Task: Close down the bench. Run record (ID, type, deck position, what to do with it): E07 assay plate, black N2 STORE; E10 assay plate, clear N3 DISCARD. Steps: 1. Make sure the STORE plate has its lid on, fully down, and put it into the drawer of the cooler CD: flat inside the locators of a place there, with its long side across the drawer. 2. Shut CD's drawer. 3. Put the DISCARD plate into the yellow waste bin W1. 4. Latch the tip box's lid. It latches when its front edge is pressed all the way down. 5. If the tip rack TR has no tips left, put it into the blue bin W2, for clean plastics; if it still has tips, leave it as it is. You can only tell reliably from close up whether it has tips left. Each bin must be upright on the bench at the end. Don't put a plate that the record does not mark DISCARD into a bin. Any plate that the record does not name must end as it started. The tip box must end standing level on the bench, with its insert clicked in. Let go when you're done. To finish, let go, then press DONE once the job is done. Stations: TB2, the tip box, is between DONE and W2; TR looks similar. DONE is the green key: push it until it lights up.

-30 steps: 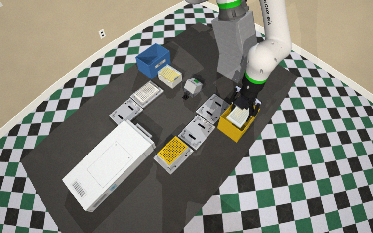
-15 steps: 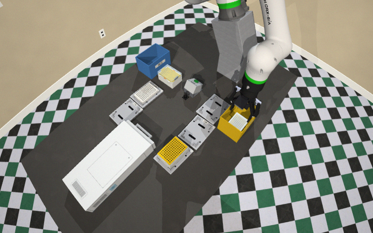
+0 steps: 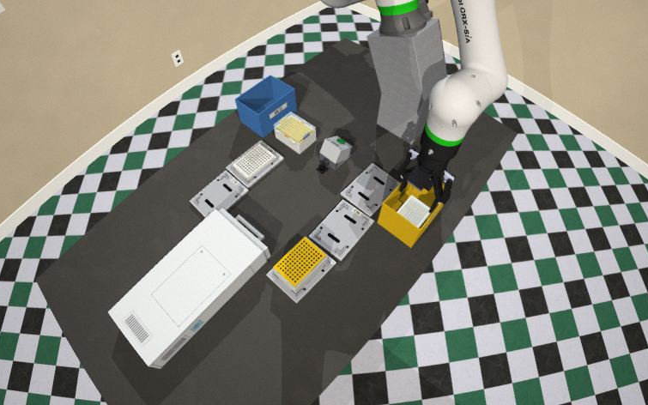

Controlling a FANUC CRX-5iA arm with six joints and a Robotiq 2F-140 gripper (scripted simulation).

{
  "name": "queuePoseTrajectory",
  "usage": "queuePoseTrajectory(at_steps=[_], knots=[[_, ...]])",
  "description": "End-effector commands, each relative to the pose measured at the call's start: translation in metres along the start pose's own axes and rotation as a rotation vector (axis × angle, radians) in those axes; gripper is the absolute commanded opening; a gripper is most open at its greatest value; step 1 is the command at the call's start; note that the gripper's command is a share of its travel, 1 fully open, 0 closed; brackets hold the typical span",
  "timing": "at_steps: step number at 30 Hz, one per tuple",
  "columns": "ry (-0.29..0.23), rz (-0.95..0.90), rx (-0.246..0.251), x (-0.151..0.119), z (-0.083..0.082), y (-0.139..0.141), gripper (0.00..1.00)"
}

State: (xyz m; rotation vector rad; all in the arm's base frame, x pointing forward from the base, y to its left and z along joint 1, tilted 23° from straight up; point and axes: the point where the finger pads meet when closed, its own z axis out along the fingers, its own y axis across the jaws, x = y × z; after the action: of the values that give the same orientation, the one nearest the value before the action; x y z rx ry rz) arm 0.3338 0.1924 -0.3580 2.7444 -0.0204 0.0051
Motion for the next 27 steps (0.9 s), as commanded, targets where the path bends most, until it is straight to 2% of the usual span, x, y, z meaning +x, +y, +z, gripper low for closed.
queuePoseTrajectory(at_steps=[1, 27], knots=[[0.001, 0.0, 0.001, 0.0, -0.003, -0.001, 0.7], [0.001, 0.0, 0.001, 0.0, -0.033, -0.001, 0.7]])
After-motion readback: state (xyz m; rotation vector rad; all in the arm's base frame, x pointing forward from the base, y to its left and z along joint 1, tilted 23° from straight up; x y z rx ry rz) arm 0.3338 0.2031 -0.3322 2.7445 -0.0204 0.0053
